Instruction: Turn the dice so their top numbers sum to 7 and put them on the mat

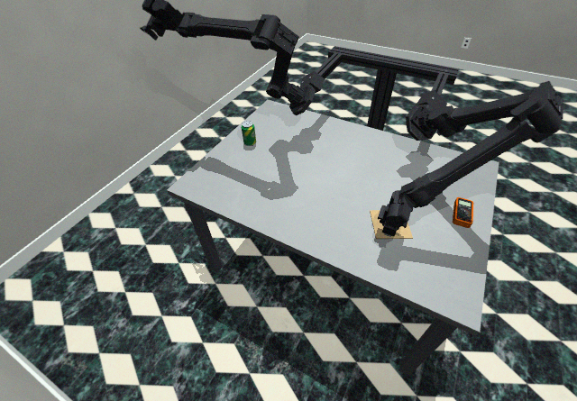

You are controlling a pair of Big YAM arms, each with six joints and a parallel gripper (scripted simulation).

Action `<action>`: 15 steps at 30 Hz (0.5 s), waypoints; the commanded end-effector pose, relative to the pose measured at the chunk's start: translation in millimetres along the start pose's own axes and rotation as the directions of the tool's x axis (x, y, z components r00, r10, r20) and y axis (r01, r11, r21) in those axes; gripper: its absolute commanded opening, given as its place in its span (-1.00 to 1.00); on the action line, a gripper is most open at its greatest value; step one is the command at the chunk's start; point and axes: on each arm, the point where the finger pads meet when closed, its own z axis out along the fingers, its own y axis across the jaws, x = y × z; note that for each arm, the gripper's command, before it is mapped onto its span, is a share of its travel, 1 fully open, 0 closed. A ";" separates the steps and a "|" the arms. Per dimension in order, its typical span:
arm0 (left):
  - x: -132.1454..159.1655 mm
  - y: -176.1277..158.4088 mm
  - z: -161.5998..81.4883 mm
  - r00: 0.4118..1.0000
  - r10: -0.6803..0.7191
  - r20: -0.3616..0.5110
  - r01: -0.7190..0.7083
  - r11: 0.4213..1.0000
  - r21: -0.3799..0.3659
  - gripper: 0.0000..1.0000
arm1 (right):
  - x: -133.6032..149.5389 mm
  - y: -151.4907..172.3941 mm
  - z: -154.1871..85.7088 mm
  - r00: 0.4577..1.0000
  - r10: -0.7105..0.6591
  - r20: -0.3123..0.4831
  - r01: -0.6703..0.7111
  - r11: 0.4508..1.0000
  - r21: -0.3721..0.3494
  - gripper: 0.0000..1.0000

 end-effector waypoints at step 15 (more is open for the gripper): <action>-8.5 -1.6 0.9 1.000 -0.018 0.011 0.018 1.000 0.001 -0.79 | -41.6 -4.6 -3.3 0.998 0.000 0.063 -0.001 1.000 0.011 1.00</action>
